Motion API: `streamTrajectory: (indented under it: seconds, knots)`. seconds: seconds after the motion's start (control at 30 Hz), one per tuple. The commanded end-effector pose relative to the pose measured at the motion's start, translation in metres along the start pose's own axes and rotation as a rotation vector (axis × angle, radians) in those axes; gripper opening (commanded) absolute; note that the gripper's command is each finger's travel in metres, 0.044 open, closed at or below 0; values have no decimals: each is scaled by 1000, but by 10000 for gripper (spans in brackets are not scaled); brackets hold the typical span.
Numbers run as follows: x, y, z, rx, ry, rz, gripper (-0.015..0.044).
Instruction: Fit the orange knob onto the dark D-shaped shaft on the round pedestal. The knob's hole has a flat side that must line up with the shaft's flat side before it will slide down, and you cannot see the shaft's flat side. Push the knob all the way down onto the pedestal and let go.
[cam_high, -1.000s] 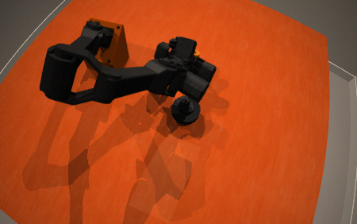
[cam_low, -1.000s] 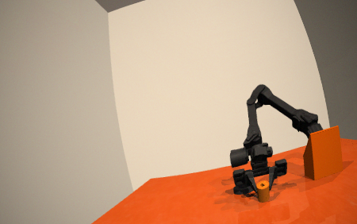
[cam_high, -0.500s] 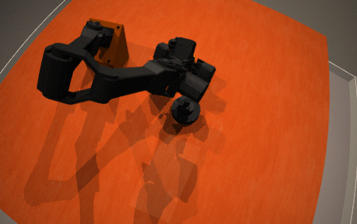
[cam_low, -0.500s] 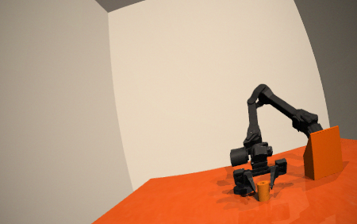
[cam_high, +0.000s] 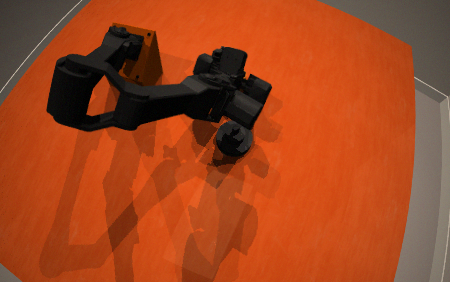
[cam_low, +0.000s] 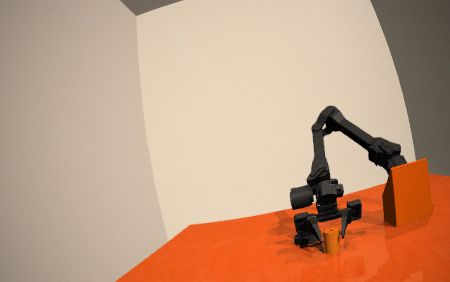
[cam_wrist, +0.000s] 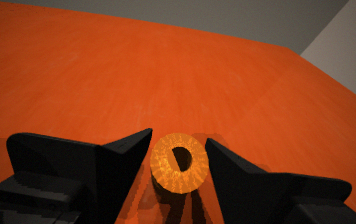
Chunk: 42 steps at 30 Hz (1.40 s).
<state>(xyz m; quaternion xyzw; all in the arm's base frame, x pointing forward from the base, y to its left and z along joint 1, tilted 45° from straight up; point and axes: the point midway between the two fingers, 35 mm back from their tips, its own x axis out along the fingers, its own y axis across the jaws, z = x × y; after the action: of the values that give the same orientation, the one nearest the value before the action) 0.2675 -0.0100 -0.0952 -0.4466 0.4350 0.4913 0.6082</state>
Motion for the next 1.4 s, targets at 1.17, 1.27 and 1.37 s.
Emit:
streamTrajectory:
  seconds: [1.17,1.27,1.37]
  knots:
    - [-37,12,70,84,587,140,440]
    - [-47,6,80,39,866,60,440]
    - [-53,1,89,-2,984,-10,440]
